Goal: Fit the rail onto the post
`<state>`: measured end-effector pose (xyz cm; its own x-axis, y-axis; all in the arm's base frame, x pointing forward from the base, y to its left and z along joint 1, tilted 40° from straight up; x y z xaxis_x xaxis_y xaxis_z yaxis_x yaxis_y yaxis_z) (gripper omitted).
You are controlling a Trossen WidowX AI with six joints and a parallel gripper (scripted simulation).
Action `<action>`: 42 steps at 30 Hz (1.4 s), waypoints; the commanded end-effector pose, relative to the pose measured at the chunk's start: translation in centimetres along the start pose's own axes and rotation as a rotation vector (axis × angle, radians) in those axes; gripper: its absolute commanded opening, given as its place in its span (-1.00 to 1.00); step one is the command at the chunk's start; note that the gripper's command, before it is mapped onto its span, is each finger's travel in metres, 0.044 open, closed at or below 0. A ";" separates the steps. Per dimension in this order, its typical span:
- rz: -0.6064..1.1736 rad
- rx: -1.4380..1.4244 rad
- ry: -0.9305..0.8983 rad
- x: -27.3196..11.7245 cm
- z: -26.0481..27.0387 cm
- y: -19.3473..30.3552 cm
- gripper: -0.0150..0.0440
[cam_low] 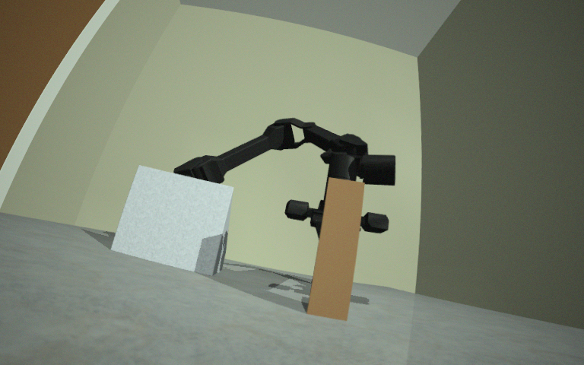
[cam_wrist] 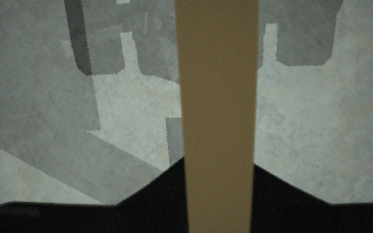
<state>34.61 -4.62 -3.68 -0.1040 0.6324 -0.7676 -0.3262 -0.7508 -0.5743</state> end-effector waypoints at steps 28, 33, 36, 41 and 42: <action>0.002 -0.003 0.008 -0.3 -0.4 1.0 -0.49; 0.002 -0.003 0.008 -0.3 -0.4 1.1 -0.49; 0.002 -0.003 0.008 -0.3 -0.5 1.2 -0.49; 0.002 -0.003 0.008 -0.2 -0.5 1.4 -0.49; 0.002 -0.003 0.008 -0.2 -0.5 1.4 -0.49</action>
<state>34.50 -5.63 -4.47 -0.1037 0.6321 -0.7679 -0.3262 -0.7510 -0.5742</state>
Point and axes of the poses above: the point midway between the two fingers, 35 mm back from their tips, its own x axis out along the fingers, its own z axis across the jaws, y = z × x, the point moved 7 cm from there along -x, back along the fingers, and after that the axes turned 14 degrees about x, right-handed, at the moved point
